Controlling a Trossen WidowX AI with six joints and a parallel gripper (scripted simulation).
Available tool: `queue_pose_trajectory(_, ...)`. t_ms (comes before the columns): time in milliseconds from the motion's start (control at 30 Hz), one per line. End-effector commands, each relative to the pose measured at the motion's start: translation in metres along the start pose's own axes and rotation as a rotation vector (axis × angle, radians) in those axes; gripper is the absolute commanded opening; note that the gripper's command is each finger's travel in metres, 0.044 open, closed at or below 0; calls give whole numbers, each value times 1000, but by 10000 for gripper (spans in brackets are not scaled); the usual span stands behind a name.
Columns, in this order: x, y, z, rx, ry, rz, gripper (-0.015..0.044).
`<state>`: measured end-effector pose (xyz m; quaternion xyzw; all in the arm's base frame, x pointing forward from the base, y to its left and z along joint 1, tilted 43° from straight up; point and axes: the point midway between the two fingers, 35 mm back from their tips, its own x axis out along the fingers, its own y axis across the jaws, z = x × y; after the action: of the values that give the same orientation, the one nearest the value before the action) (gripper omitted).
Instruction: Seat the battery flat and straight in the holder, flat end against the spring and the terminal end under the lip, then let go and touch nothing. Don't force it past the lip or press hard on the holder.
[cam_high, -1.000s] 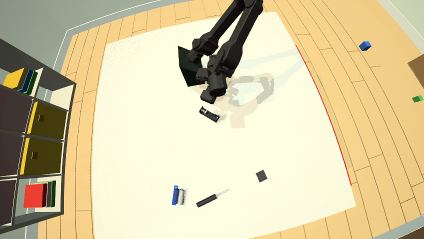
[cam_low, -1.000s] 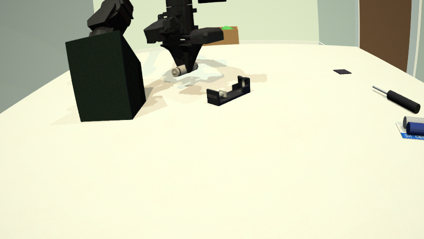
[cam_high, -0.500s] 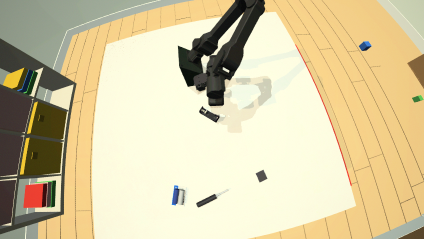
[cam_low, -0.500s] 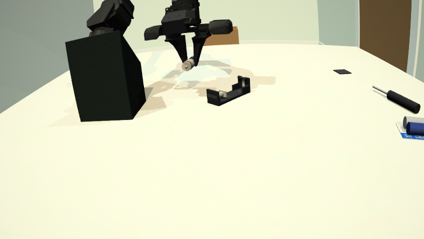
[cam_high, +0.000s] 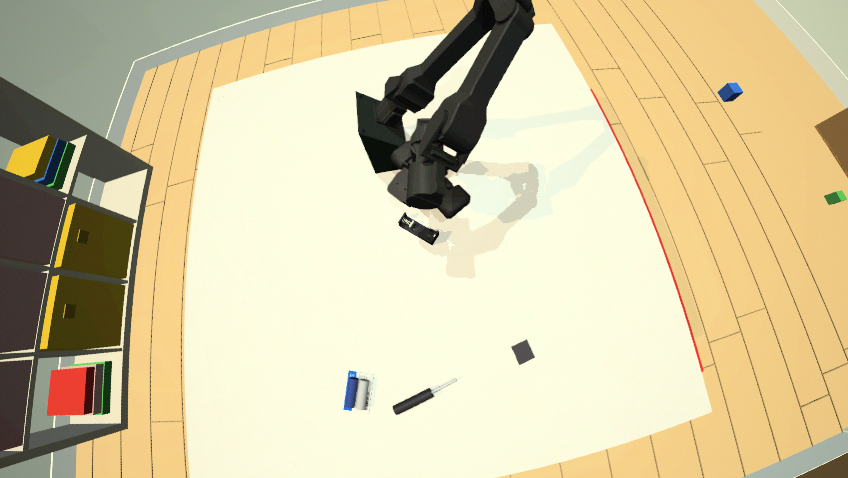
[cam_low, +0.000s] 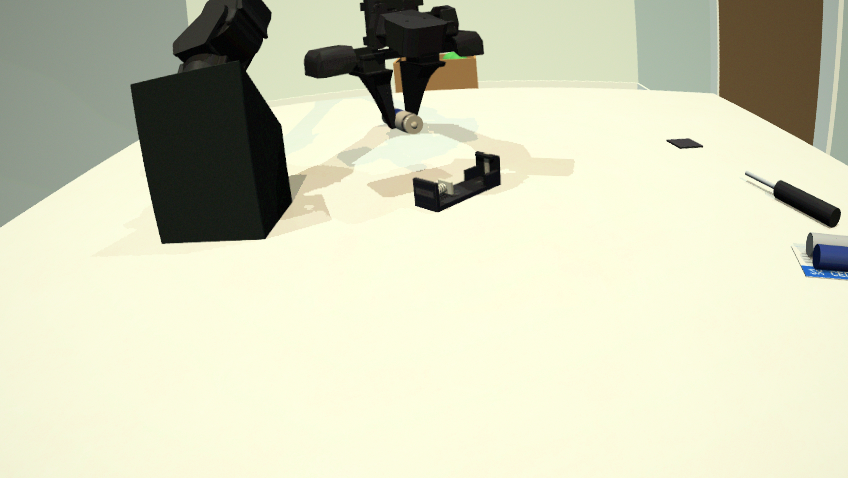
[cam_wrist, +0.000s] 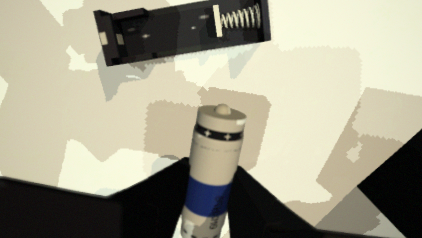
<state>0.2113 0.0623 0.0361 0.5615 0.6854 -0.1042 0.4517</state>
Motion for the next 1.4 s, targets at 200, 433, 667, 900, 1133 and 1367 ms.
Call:
queue_pose_trajectory(200, -4, 9, 15, -441, -2, -4, 65)
queue_pose_trajectory(433, -7, 14, 25, -763, -2, -5, 65)
queue_pose_trajectory(667, -9, 20, 36, -1086, -1, -5, 65)
queue_pose_trajectory(900, -12, 25, 48, -1409, 0, -4, 65)
queue_pose_trajectory(1133, -14, 29, 60, -1732, 1, -2, 65)
queue_pose_trajectory(1367, -15, 30, 66, -1895, 1, -1, 65)
